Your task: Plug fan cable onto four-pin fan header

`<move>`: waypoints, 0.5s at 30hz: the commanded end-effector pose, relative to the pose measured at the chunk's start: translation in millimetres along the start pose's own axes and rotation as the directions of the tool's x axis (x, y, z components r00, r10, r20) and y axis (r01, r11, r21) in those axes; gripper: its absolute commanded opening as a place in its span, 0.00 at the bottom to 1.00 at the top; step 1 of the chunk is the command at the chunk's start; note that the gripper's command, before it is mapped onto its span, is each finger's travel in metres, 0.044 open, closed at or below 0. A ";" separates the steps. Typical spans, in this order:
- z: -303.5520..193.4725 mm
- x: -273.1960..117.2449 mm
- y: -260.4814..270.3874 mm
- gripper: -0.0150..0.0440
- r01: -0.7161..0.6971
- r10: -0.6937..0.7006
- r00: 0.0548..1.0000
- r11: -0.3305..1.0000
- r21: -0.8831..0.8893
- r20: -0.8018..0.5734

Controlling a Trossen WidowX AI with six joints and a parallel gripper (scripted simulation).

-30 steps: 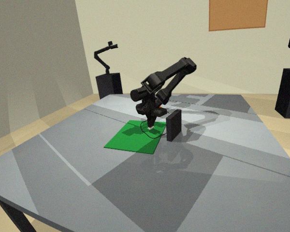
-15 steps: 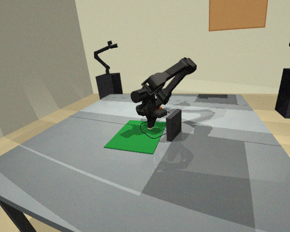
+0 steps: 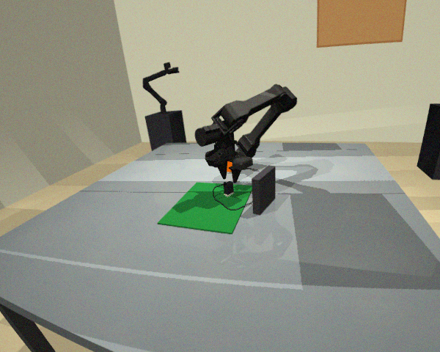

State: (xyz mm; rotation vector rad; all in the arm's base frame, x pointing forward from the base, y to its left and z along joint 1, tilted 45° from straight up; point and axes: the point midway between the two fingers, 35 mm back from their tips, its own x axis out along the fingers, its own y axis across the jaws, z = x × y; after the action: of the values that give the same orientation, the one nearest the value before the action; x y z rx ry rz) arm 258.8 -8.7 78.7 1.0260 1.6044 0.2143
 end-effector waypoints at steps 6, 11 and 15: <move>-6.9 -24.6 -5.7 0.69 0.002 -0.002 1.000 1.000 -0.004 0.012; -70.3 -28.0 -45.3 0.69 0.008 -0.008 1.000 1.000 0.001 0.011; -103.0 -21.6 -59.8 0.69 0.002 -0.002 1.000 1.000 0.001 0.005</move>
State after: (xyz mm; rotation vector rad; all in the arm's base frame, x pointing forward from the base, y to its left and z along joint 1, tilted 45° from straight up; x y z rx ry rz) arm 163.2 -28.7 92.7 1.0249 1.5940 0.1949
